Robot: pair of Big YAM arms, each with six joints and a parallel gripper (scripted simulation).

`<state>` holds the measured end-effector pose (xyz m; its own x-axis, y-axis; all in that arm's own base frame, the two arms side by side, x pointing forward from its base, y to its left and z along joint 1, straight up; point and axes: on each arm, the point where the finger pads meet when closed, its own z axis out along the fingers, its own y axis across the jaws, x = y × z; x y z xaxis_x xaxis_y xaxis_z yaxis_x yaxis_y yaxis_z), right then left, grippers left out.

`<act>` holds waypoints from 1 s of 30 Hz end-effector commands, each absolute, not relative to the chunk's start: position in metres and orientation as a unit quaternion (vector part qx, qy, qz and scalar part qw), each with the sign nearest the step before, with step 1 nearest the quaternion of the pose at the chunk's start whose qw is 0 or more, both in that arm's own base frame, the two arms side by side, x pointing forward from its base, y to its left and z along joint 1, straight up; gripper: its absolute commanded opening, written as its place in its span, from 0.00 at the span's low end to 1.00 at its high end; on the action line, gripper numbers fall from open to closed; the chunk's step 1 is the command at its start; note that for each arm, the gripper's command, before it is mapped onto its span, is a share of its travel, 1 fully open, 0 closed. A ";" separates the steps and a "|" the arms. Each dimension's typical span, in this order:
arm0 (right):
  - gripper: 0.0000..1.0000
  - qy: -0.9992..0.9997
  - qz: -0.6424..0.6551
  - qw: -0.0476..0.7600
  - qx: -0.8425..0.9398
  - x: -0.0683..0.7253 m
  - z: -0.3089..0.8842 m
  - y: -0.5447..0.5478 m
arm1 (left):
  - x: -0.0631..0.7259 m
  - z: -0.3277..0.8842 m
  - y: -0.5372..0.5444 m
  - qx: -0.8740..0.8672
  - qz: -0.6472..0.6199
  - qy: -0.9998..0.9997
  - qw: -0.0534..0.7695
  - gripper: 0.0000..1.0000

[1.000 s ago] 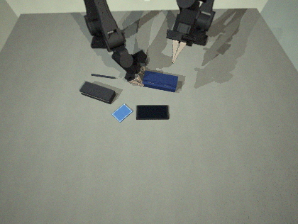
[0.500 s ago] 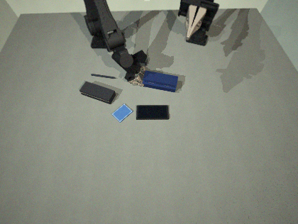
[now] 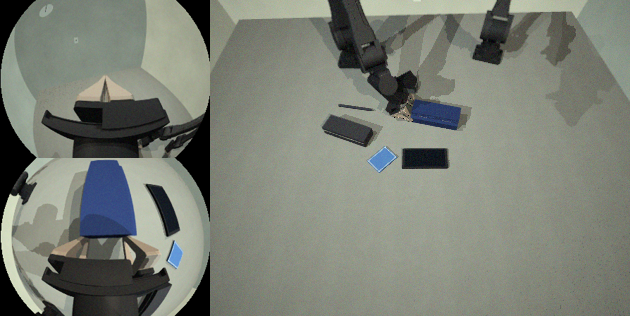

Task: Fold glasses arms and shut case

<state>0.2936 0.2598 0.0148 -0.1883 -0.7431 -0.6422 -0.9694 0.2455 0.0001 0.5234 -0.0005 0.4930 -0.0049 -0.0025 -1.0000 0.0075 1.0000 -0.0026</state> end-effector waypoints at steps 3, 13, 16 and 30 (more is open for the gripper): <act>0.57 0.732 0.206 0.306 -0.573 0.319 0.038 0.272 | 0.519 0.553 0.001 -0.007 -0.007 0.670 0.742 0.00; 0.57 0.732 0.206 0.306 -0.573 0.319 0.038 0.272 | 0.527 0.494 -0.005 0.007 0.001 0.702 0.712 0.00; 0.57 0.732 0.206 0.306 -0.573 0.319 0.038 0.272 | 0.525 0.490 -0.005 0.007 0.001 0.702 0.712 0.00; 1.00 0.741 0.208 0.282 -0.573 0.310 0.027 0.267 | 0.514 0.498 -0.005 0.006 0.001 0.700 0.714 0.00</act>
